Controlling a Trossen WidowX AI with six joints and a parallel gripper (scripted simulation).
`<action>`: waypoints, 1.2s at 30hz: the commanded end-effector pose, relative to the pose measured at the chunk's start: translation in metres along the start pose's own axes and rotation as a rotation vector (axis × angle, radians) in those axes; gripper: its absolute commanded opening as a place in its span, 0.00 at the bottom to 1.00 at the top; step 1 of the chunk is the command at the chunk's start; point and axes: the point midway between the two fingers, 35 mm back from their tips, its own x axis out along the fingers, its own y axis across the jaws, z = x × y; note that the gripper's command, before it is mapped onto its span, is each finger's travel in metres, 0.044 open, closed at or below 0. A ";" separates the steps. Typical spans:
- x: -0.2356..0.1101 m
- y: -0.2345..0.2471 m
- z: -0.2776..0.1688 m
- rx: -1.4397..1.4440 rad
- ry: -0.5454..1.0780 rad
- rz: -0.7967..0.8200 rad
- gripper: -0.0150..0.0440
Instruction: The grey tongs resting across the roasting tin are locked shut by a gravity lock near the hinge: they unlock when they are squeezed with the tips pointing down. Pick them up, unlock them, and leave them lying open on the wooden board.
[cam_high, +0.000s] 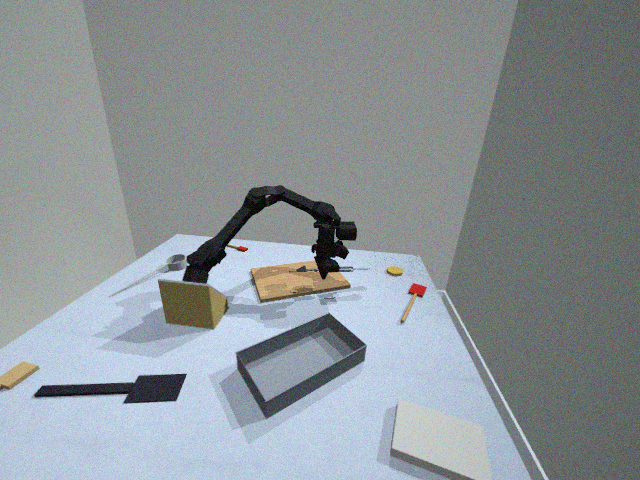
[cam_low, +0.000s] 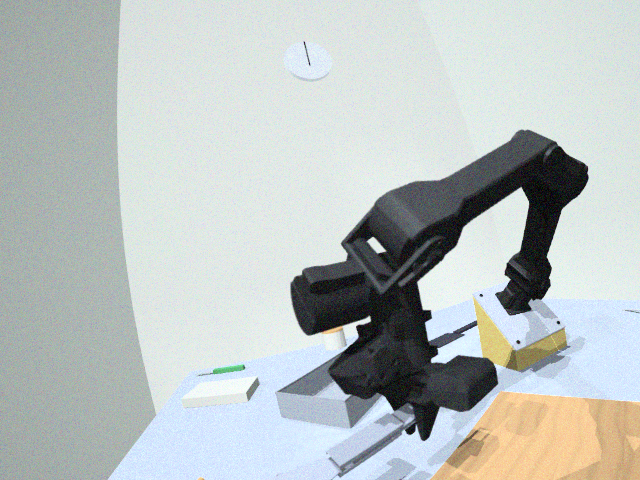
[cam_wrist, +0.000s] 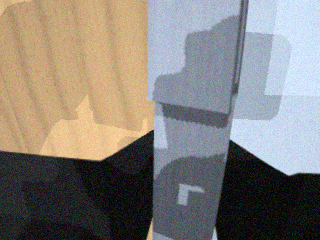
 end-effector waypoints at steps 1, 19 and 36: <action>-0.004 0.011 0.001 -0.183 -0.007 -0.007 0.00; -0.005 0.043 0.001 -0.891 -0.008 -0.007 0.00; -0.006 0.073 -0.001 -1.560 -0.012 -0.008 0.00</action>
